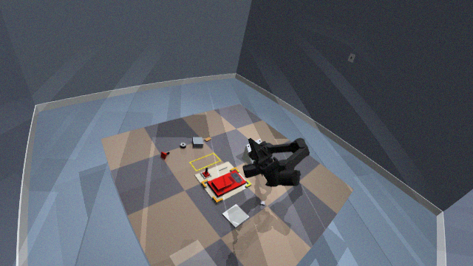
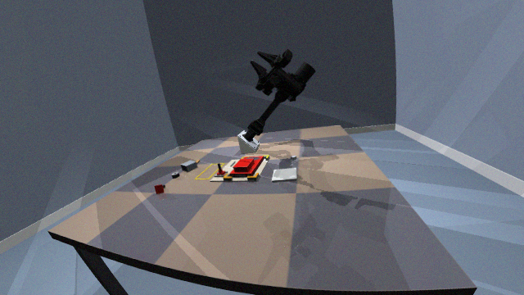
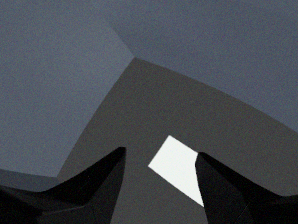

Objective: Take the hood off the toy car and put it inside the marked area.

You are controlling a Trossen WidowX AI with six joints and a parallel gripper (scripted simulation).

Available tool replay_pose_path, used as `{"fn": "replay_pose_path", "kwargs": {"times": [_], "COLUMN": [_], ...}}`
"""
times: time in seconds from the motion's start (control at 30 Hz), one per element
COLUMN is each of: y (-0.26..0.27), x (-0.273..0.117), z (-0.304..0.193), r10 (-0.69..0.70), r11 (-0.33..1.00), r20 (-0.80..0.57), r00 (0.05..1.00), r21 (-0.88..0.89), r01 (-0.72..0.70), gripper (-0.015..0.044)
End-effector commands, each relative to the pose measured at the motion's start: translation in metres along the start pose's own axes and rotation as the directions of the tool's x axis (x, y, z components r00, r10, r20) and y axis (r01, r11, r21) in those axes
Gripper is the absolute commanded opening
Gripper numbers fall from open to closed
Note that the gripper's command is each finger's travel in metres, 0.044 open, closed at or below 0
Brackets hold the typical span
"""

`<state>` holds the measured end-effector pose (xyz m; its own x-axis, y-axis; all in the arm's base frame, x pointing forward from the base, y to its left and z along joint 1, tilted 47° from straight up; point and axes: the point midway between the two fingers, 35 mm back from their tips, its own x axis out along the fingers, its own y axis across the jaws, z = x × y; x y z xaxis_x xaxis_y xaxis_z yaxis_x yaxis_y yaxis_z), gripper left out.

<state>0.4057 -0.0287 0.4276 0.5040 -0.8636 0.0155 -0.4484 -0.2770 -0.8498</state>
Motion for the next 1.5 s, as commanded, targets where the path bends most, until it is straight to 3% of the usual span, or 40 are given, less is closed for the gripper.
{"fn": "replay_pose_path", "kwargs": {"times": [0.0, 0.23, 0.43, 0.63, 0.8, 0.97, 1.07, 1.17, 1.23, 1.47], "y": [0.0, 0.034, 0.095, 0.167, 0.23, 0.276, 0.291, 0.291, 0.289, 0.288], "x": [0.001, 0.021, 0.022, 0.003, -0.029, -0.071, -0.102, -0.127, -0.131, -0.131], "z": [0.002, 0.084, 0.147, 0.187, 0.199, 0.192, 0.18, 0.166, 0.163, 0.165], "r10": [-0.003, -0.004, 0.163, 0.398, 0.587, 0.667, 0.62, 0.485, 0.443, 0.443], "r11": [1.0, 1.0, 0.98, 0.85, 0.552, 0.076, -0.344, -0.708, -0.777, -0.777], "r20": [0.007, 0.322, 0.586, 0.749, 0.784, 0.726, 0.65, 0.573, 0.558, 0.558], "r00": [1.0, 0.947, 0.794, 0.53, 0.202, -0.167, -0.44, -0.66, -0.702, -0.702], "r21": [0.0, 0.01, -0.001, -0.084, -0.205, -0.29, -0.279, -0.185, -0.152, -0.152], "r01": [0.003, 0.001, -0.201, -0.52, -0.809, -0.954, -0.897, -0.681, -0.611, -0.611], "gripper": [0.0246, 0.043, 0.044, 0.044, 0.044, 0.044, 0.044, 0.044, 0.044, 0.044]}}
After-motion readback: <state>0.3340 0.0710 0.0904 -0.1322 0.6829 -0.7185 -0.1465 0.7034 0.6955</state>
